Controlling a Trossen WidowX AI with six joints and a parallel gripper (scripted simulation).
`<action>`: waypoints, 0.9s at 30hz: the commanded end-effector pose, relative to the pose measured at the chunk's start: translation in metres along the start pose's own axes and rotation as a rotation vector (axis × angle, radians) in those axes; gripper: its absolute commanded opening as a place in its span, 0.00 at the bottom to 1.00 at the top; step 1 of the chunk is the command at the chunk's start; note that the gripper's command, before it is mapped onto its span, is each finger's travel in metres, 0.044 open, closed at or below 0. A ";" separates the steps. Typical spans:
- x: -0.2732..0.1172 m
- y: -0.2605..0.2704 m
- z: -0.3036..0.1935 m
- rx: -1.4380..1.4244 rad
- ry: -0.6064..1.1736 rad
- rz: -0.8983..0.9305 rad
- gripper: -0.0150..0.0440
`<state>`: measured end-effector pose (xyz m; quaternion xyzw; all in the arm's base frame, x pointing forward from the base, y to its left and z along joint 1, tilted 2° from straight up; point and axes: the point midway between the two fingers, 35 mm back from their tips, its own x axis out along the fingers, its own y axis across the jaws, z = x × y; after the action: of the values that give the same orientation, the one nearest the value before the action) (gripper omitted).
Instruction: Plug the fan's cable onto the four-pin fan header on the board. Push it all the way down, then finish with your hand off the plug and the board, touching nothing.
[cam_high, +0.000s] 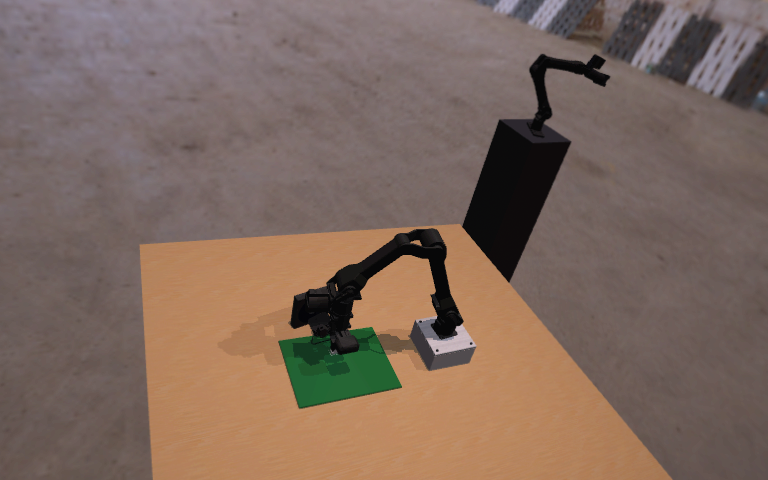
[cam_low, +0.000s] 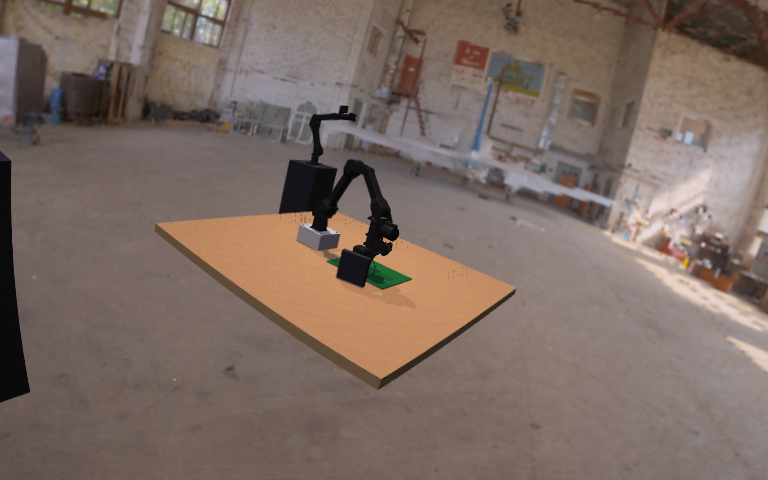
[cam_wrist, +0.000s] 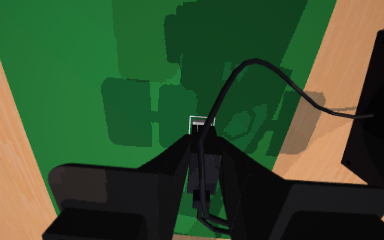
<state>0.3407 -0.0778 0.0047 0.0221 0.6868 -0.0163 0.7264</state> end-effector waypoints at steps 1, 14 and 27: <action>0.003 0.001 0.001 -0.003 -0.007 0.004 0.25; 0.006 0.000 0.000 0.000 0.000 0.000 0.34; -0.021 0.000 0.001 -0.001 -0.004 0.002 0.69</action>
<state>0.3374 -0.0771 0.0026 0.0232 0.6920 -0.0153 0.7213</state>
